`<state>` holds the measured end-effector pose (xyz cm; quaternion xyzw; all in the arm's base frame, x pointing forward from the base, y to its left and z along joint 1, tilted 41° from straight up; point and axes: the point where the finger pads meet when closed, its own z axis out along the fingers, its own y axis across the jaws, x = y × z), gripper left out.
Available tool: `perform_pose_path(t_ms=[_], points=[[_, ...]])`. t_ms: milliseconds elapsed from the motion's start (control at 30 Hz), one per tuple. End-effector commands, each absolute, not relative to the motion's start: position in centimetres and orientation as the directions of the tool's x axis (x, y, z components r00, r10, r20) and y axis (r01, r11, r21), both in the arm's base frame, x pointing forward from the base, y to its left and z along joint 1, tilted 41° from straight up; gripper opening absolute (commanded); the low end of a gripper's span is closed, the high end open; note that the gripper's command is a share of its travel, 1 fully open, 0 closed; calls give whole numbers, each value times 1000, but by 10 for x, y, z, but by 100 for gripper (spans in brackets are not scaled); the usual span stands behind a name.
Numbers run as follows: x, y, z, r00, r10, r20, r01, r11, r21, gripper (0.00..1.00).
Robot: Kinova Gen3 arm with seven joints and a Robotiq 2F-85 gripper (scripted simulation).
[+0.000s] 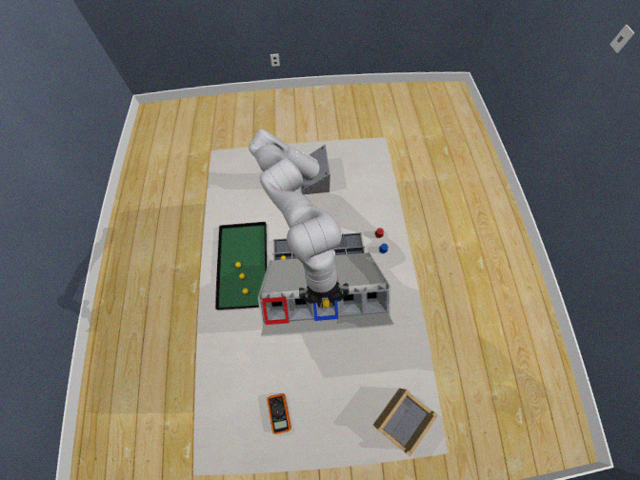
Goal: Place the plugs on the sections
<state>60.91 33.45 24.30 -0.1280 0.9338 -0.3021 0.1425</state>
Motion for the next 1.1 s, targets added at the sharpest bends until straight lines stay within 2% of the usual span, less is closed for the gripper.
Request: perform_pose_path(t_ms=[0,1033,1067], points=[[609,333,245,-977,-211,-26,-144,745,-652,0],[609,333,245,-977,-210,-26,-143,746,-650,0],[614,315,221,-977,-211,-27,-143,746,-650,0]])
